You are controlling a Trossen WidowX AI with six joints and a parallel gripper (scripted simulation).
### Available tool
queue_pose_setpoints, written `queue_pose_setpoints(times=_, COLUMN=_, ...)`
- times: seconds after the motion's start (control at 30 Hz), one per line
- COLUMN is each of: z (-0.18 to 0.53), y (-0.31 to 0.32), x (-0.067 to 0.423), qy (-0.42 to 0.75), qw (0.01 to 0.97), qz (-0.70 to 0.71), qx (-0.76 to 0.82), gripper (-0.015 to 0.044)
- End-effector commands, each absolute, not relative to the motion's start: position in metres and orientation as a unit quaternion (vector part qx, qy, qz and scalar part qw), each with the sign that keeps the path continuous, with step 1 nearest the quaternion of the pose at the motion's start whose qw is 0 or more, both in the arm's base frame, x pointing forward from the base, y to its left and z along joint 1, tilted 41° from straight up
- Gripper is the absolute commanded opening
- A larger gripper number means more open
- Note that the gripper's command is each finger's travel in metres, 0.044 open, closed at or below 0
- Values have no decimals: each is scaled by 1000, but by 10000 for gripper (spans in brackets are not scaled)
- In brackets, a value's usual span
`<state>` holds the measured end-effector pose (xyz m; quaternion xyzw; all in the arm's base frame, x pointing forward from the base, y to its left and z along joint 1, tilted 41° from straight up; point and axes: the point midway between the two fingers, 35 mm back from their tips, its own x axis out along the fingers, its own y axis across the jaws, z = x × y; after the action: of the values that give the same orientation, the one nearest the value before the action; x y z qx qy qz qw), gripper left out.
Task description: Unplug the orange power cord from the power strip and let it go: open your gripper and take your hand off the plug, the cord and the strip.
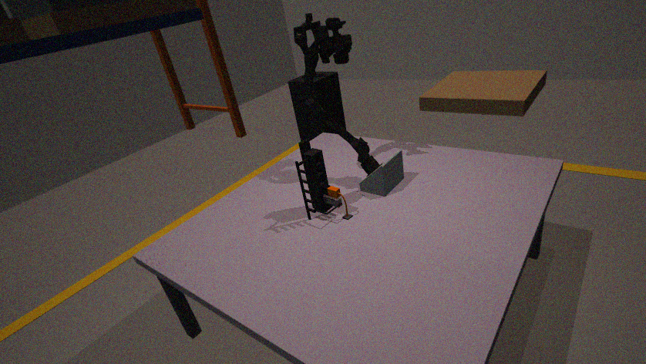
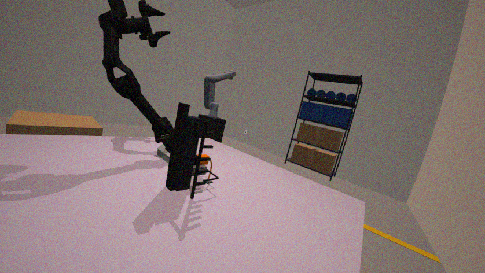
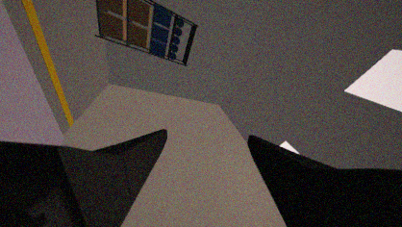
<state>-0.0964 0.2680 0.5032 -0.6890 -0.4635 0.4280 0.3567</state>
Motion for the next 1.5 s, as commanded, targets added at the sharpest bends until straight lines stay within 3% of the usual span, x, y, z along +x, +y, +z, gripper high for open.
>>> queue_pose_setpoints(times=0.0, z=501, y=269, x=-96, qy=-461, qw=356, qz=428, qx=-691, gripper=374)
queue_pose_setpoints(times=0.27, z=421, y=323, x=-45, qy=-321, qw=341, qz=416, qx=-779, gripper=164)
queue_pose_setpoints(times=0.57, z=332, y=350, x=64, qy=-105, qw=362, qz=390, qx=-840, gripper=160)
queue_pose_setpoints(times=0.83, z=243, y=324, x=163, qy=99, qw=357, qz=372, qx=-851, gripper=160)
queue_pose_setpoints(times=1.17, z=132, y=223, x=255, qy=385, qw=346, qz=330, qx=-790, gripper=160)
queue_pose_setpoints(times=1.47, z=54, y=100, x=270, qy=620, qw=320, qz=277, qx=-661, gripper=160)
